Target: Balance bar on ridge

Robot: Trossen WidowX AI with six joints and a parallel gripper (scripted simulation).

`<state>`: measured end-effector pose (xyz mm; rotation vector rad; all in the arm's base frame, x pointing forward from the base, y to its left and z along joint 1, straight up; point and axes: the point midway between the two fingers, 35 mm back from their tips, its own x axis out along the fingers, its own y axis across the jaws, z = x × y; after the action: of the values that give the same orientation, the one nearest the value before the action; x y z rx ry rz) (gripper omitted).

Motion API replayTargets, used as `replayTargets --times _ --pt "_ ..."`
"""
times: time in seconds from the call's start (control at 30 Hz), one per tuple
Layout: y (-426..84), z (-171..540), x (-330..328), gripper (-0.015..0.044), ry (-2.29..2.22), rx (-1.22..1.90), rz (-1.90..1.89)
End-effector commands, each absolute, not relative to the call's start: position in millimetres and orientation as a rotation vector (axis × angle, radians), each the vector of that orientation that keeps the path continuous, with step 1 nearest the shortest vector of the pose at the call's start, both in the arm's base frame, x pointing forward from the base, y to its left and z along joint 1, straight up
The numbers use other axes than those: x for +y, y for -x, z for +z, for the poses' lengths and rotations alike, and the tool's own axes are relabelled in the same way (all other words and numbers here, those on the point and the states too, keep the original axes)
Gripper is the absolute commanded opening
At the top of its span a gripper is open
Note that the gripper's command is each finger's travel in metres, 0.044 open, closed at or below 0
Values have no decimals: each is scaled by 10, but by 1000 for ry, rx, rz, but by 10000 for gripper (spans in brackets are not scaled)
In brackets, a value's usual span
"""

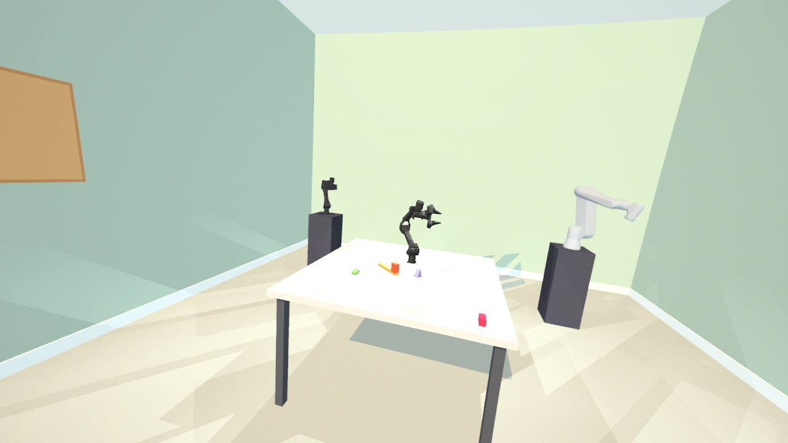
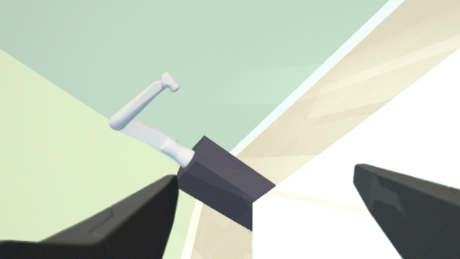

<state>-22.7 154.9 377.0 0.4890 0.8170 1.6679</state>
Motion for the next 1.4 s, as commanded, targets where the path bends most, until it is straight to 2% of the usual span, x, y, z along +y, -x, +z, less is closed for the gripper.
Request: replayTargets --times 0.0,0.07,0.1,0.7,1.37 --pt "222 3769 1551 374 -491 819 1665" --pt "175 3763 1567 321 -505 833 1638" --pt "134 3758 1581 315 -517 845 1614" --pt "-1097 3469 1637 315 -906 1118 873" --pt "-2200 2918 987 315 -1319 1200 -14"
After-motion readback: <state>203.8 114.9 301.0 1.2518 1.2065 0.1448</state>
